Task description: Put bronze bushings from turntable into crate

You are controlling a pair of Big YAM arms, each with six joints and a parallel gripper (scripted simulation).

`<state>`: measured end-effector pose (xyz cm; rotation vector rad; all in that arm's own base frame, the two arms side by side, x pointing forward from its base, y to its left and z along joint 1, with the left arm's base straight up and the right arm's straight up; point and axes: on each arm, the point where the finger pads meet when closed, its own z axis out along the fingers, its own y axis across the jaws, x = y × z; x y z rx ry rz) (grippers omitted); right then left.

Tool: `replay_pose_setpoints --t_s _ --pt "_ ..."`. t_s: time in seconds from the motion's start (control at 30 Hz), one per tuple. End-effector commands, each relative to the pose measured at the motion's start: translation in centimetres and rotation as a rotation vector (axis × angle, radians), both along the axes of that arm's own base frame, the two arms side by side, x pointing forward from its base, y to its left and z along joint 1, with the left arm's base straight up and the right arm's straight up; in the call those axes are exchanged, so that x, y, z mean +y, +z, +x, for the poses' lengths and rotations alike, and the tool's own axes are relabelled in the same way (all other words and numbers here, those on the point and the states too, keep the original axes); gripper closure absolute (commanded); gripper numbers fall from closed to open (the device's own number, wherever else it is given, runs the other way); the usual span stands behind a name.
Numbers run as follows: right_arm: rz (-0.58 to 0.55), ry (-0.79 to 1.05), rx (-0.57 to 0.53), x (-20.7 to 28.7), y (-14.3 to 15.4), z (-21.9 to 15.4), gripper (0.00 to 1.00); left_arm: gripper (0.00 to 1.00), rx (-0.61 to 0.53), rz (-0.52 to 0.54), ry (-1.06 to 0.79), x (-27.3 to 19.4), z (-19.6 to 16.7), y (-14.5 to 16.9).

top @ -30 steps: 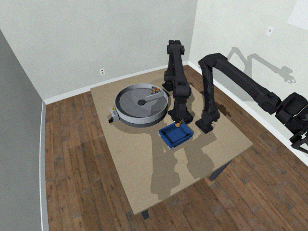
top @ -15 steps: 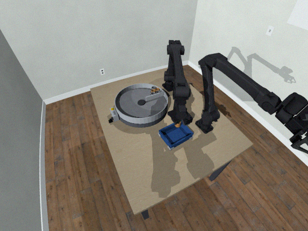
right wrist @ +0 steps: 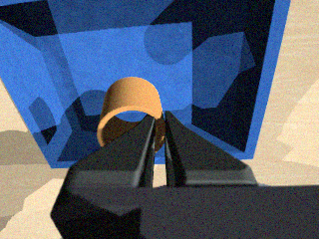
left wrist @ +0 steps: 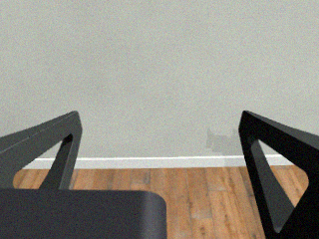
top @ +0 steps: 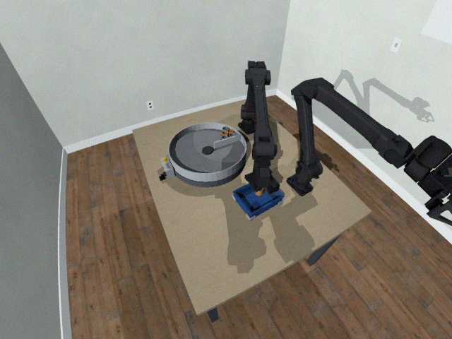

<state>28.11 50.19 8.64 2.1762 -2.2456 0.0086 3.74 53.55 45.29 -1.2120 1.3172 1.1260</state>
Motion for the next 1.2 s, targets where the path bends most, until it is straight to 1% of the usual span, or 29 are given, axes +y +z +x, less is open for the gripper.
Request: replay_pose_setpoints --t_s 0.0,0.07,1.17 --pt "0.058 0.0 -0.033 1.33 2.02 0.35 1.0 0.0 -0.019 0.086 0.008 0.83 -0.25 4.76" --pt "0.051 0.0 -0.029 1.31 1.57 0.34 1.0 0.0 -0.019 0.086 0.008 0.83 -0.25 4.76" --pt "0.052 0.0 -0.029 1.36 1.68 0.36 1.0 0.0 -0.019 0.086 0.008 0.83 -0.25 4.76"
